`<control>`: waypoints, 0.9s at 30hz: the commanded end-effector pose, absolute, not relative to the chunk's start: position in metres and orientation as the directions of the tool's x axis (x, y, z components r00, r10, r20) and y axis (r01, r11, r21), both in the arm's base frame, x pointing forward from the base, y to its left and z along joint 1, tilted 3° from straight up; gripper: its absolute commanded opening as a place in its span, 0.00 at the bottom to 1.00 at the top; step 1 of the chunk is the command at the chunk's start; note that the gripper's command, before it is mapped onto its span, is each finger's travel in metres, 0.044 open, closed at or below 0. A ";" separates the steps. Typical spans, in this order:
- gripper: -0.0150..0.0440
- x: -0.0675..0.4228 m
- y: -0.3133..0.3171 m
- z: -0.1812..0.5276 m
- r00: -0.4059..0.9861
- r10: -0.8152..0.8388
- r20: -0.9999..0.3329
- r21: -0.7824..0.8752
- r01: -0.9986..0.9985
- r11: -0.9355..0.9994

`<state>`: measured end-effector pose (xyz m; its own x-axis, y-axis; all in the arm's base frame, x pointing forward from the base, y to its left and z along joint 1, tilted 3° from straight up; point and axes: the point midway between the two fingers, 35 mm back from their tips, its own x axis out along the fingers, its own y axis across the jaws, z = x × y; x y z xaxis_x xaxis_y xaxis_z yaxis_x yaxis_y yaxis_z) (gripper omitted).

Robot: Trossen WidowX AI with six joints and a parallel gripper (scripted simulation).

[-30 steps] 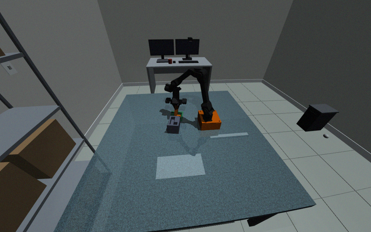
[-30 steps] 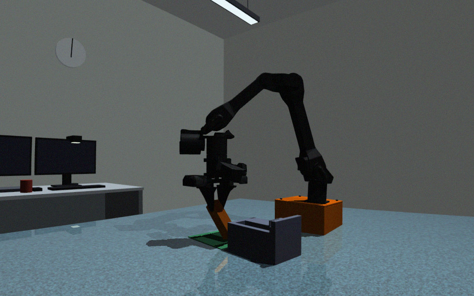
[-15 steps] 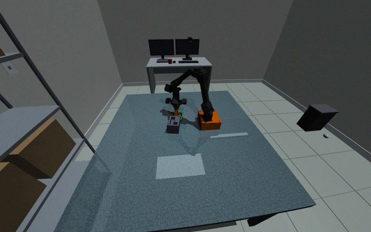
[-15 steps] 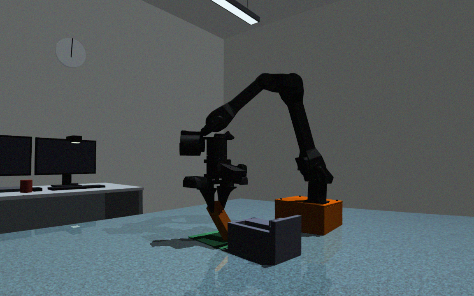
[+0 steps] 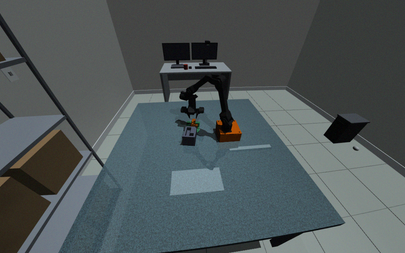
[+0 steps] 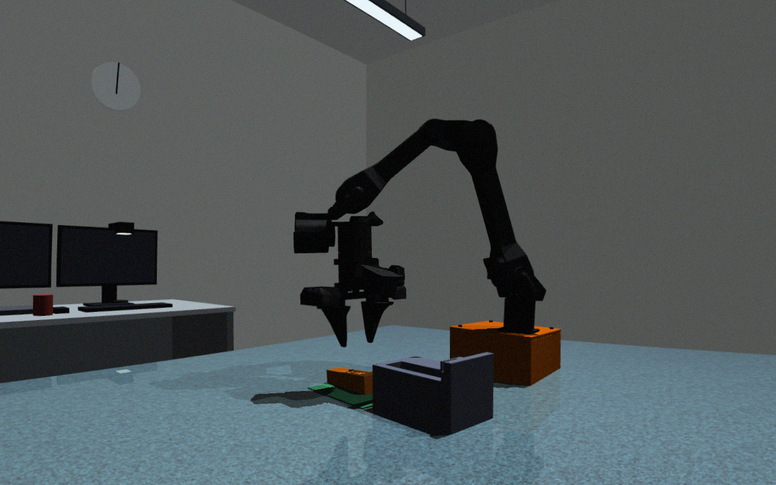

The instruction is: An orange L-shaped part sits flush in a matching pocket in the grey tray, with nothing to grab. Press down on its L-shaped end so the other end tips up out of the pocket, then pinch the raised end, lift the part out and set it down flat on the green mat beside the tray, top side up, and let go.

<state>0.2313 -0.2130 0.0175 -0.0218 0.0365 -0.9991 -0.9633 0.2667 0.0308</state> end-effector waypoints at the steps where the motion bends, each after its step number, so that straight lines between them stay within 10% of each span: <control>1: 0.88 0.236 -0.218 0.049 -0.010 0.024 -1.000 0.016 -0.964 0.266; 27: 0.93 0.237 -0.219 0.098 0.004 0.013 -1.000 0.000 -0.963 0.268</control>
<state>0.2365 -0.2184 0.0976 0.0022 0.0148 -0.9999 -0.9633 0.2685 0.0018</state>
